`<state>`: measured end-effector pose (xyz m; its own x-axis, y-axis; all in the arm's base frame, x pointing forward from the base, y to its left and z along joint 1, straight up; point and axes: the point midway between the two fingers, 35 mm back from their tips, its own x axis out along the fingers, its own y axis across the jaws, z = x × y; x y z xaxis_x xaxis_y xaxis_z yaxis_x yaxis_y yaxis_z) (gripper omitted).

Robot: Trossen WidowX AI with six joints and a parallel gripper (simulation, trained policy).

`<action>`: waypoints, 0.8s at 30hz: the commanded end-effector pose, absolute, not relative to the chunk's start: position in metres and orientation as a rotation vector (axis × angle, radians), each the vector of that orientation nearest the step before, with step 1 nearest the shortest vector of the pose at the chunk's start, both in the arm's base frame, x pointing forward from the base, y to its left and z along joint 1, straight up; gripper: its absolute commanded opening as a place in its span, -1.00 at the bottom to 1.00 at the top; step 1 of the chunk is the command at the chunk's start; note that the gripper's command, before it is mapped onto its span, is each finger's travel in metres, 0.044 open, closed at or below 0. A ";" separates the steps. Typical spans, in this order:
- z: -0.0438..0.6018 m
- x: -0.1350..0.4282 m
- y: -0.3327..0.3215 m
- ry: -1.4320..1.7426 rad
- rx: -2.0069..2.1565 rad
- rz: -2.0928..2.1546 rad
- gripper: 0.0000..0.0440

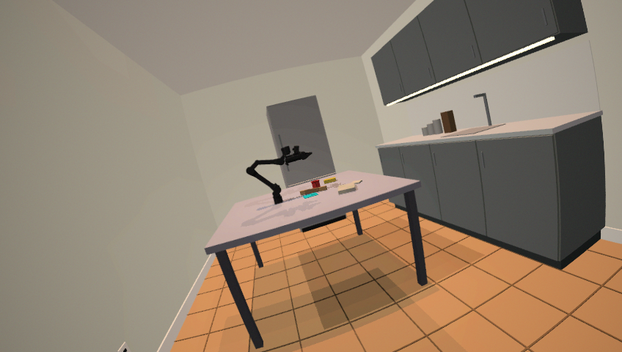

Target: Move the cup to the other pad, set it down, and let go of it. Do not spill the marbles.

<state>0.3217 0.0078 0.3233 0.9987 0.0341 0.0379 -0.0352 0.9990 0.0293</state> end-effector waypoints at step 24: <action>0.331 0.341 0.023 0.129 0.130 0.060 -0.44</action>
<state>0.3379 0.0197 0.3292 0.9932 0.0635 -0.0973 -0.0533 0.9932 0.1039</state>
